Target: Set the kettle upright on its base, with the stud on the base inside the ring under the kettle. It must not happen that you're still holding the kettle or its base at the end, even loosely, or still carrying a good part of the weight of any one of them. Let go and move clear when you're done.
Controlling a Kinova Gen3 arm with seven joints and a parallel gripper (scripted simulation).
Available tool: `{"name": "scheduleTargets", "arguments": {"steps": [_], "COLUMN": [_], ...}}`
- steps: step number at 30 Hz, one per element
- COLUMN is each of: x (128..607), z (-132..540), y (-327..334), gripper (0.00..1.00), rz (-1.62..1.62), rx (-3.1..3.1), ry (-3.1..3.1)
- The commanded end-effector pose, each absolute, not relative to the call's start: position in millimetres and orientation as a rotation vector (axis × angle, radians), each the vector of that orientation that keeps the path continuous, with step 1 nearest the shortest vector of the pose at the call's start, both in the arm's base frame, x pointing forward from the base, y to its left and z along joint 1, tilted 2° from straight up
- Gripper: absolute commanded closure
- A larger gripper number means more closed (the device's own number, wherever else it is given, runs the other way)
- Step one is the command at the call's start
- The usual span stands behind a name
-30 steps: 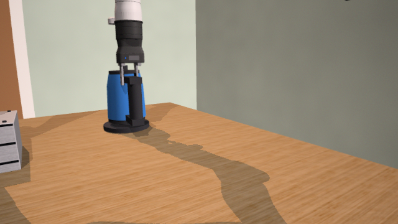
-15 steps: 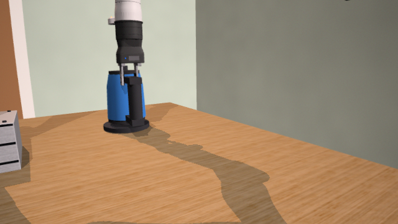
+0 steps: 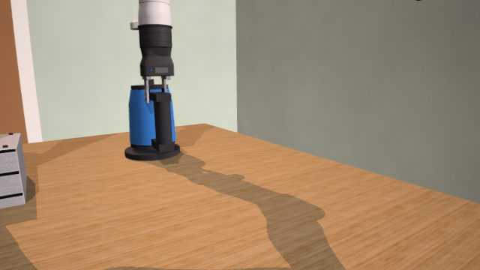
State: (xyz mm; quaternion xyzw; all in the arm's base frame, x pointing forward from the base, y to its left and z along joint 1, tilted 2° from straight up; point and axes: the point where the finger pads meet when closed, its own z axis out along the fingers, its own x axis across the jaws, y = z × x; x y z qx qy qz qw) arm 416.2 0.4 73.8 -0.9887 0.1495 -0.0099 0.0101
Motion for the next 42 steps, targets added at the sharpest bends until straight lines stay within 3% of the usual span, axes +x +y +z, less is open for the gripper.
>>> {"name": "scheduleTargets", "arguments": {"steps": [1, 42], "x": [416.6, 416.5], "z": [72.8, 66.8], "y": [2.0, 2.1], "gripper": [1.0, 1.0], "rz": [-0.032, -0.031], "rx": [-3.08, -3.08], "ry": [0.472, 0.472]}}
